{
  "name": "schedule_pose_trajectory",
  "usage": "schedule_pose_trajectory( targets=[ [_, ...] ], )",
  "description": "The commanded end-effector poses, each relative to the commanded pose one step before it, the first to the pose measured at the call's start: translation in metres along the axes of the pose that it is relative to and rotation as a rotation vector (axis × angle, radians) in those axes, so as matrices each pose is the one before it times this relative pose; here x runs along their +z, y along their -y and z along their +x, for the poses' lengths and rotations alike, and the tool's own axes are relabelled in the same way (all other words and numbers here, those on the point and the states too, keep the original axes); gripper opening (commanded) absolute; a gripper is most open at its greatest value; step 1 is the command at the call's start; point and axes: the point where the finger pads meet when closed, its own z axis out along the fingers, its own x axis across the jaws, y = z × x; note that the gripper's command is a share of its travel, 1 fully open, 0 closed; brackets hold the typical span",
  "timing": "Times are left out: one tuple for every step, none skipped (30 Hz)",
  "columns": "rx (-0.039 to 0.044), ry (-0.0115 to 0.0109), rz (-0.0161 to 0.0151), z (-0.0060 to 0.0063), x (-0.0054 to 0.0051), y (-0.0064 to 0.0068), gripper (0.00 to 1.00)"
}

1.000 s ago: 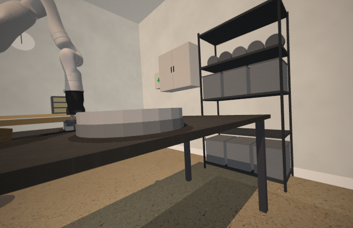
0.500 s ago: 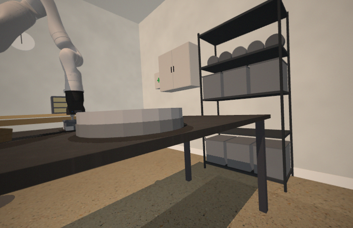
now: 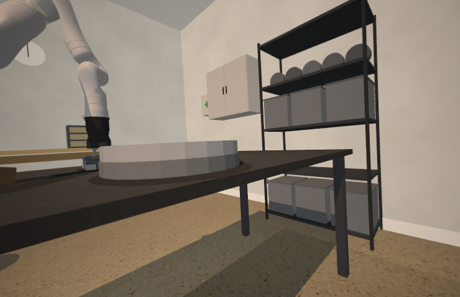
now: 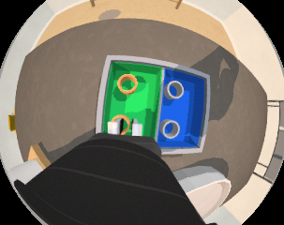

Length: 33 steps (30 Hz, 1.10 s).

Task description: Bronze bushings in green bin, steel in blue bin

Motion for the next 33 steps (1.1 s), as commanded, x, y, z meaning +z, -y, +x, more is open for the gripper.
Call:
schedule_pose_trajectory(
  targets=[
    [-0.00152,-0.00143,0.00228,0.00029,-0.00072,0.00110,0.42],
    [0.00000,0.00000,0.00000,0.00000,0.00000,0.00000,0.42],
    [0.00000,0.00000,0.00000,0.00000,0.00000,0.00000,0.42],
    [0.00000,0.00000,0.00000,0.00000,0.00000,0.00000,0.42],
    [0.00043,0.00019,-0.00041,-0.00002,-0.00049,-0.00035,0.42],
    [-0.00005,-0.00002,0.00005,-0.00002,-0.00061,-0.00008,0.42],
    [-0.00005,-0.00002,0.00005,-0.00002,-0.00061,-0.00008,0.42],
    [-0.00005,-0.00002,0.00005,-0.00002,-0.00061,-0.00008,0.42],
    [-0.00005,-0.00002,0.00005,-0.00002,-0.00061,-0.00008,0.42],
    [0.00000,0.00000,0.00000,0.00000,0.00000,0.00000,0.42],
    [0.00000,0.00000,0.00000,0.00000,0.00000,0.00000,0.42],
    [0.00000,0.00000,0.00000,0.00000,0.00000,0.00000,0.42],
    [-0.00005,-0.00002,0.00005,-0.00002,-0.00061,-0.00008,0.42],
    [-0.00005,-0.00002,0.00005,-0.00002,-0.00061,-0.00008,0.42],
    [-0.00005,-0.00002,0.00005,-0.00002,-0.00061,-0.00008,0.42],
    [0.00000,0.00000,0.00000,0.00000,0.00000,0.00000,0.42],
    [0.00000,0.00000,0.00000,0.00000,0.00000,0.00000,0.42],
    [-0.00005,-0.00002,0.00005,-0.00002,-0.00061,-0.00008,0.42],
    [-0.00005,-0.00002,0.00005,-0.00002,-0.00061,-0.00008,0.42],
    [0.00000,0.00000,0.00000,0.00000,0.00000,0.00000,0.42],
    [0.00000,0.00000,0.00000,0.00000,0.00000,0.00000,0.42],
    [0.00000,0.00000,0.00000,0.00000,0.00000,0.00000,0.42],
    [0.00000,0.00000,0.00000,0.00000,0.00000,0.00000,0.42],
    [0.00000,0.00000,0.00000,0.00000,0.00000,0.00000,0.42],
    [0.00000,0.00000,0.00000,0.00000,0.00000,0.00000,0.42],
    [0.00000,0.00000,0.00000,0.00000,0.00000,0.00000,0.42],
    [0.00040,0.00019,-0.00043,0.00000,-0.00048,-0.00023,0.42],
    [-0.00004,-0.00002,0.00005,0.00000,-0.00061,0.00002,0.42],
    [-0.00004,-0.00002,0.00005,0.00000,-0.00061,0.00003,0.42],
    [-0.00004,-0.00002,0.00005,0.00000,-0.00061,0.00003,0.42],
    [-0.00004,-0.00002,0.00005,0.00000,-0.00061,0.00003,0.42],
    [0.00000,0.00000,0.00000,0.00000,0.00000,0.00000,0.42],
    [0.00000,0.00000,0.00000,0.00000,0.00000,0.00000,0.42]
  ],
)
